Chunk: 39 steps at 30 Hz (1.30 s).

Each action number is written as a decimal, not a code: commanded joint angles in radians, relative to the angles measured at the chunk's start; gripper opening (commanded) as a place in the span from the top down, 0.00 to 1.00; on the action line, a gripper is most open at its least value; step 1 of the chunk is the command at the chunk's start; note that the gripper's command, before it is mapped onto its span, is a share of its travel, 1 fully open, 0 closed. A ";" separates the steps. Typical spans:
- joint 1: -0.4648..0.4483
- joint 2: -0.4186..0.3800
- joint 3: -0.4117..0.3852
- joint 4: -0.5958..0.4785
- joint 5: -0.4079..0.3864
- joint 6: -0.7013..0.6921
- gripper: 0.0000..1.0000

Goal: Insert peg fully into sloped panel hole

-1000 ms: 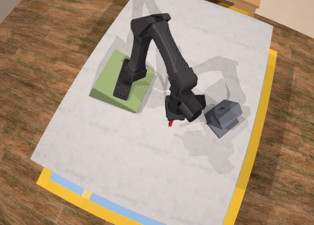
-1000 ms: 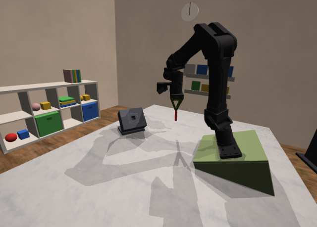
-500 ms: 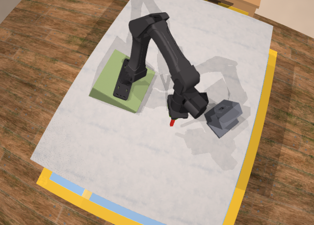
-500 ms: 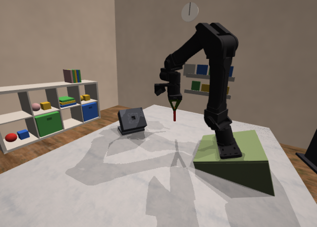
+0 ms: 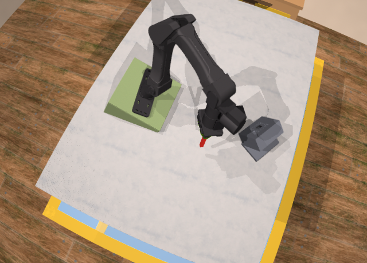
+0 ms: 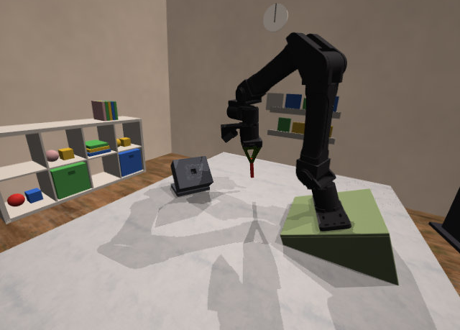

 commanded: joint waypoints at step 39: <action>0.250 -0.046 -0.050 0.082 0.222 0.098 1.00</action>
